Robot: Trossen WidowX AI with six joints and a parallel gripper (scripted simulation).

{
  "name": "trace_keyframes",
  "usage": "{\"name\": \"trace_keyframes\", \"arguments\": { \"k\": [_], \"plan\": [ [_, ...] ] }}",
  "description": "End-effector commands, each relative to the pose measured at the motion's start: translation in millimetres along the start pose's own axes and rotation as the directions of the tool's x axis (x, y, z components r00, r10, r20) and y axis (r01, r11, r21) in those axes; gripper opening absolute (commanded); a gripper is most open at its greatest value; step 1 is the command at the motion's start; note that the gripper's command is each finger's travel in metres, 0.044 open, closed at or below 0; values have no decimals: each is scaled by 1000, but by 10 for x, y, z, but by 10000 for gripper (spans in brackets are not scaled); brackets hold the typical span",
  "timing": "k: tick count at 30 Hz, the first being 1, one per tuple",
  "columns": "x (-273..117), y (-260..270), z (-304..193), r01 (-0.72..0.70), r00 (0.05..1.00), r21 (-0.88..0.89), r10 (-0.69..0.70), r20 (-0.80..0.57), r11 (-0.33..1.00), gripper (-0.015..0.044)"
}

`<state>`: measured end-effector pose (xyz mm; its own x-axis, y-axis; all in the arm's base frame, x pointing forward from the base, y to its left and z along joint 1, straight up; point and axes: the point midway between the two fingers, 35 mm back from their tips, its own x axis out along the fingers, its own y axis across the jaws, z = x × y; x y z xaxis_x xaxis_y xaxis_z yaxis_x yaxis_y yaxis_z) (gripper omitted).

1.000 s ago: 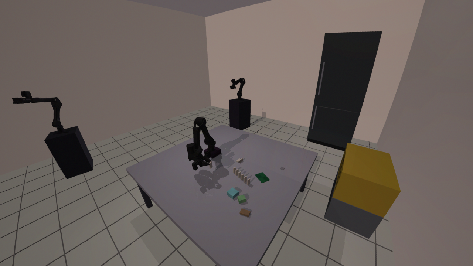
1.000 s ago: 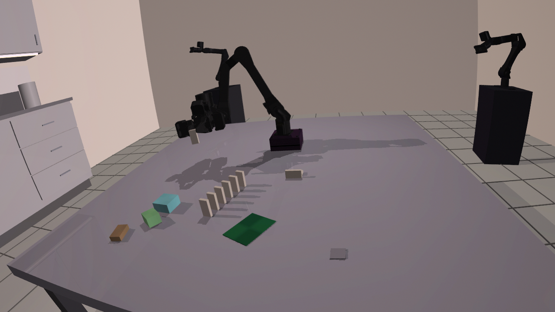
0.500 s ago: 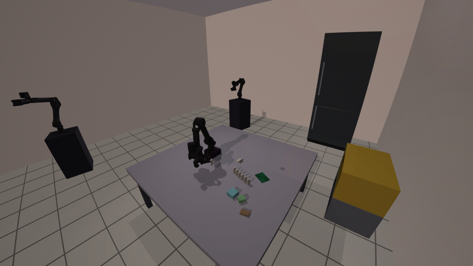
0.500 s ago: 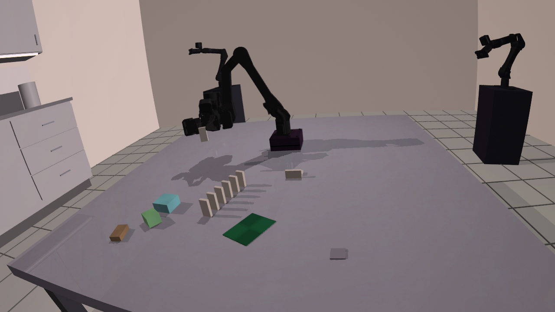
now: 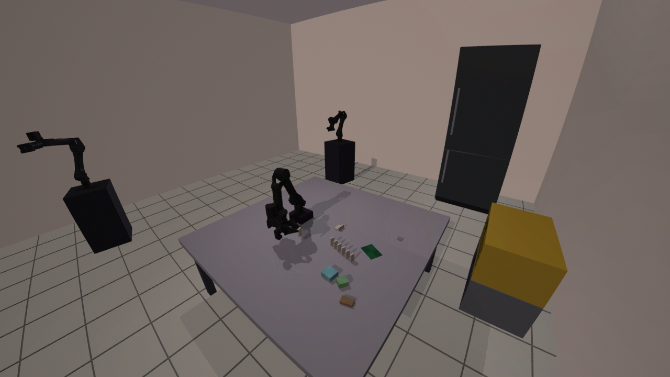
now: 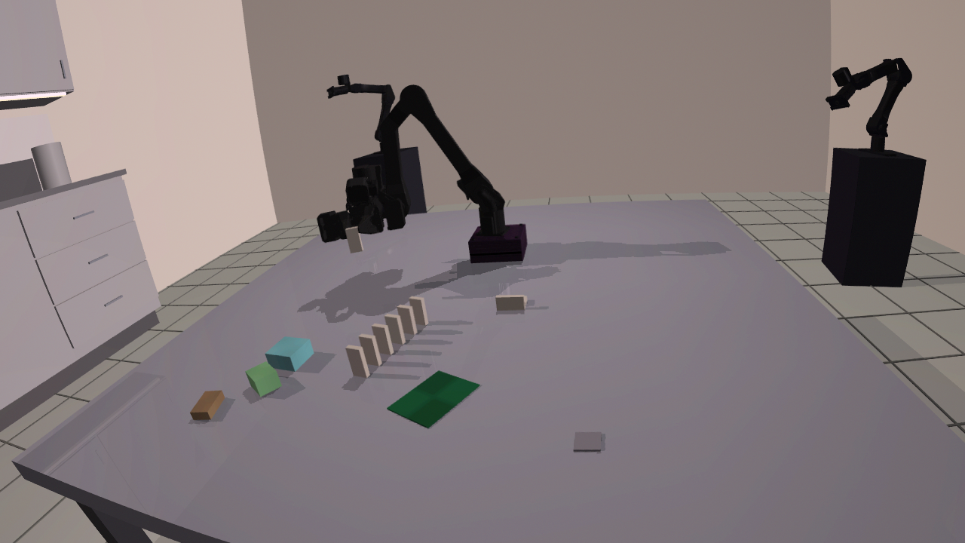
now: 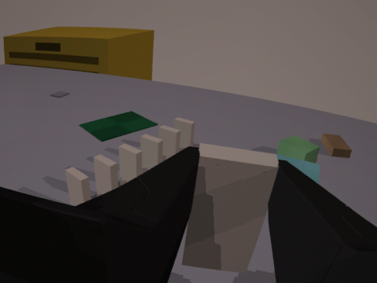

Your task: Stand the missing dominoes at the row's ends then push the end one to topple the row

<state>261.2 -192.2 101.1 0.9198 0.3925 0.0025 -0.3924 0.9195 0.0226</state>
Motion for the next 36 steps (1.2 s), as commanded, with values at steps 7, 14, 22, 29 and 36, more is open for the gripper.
{"name": "trace_keyframes", "arguments": {
  "k": [7, 14, 22, 29, 36],
  "plan": [
    [17, -48, -347, -4, 1000, -7, 4, -6, 1000, 107],
    [27, -54, -602, -4, 1000, -7, 4, -11, 1000, 107],
    [35, -32, -900, -5, 1000, -6, 5, -17, 1000, 107],
    [38, -18, -992, -6, 1000, -6, 6, -19, 1000, 107],
    [38, -18, -992, -6, 1000, -6, 6, -19, 1000, 107]
  ]
}}
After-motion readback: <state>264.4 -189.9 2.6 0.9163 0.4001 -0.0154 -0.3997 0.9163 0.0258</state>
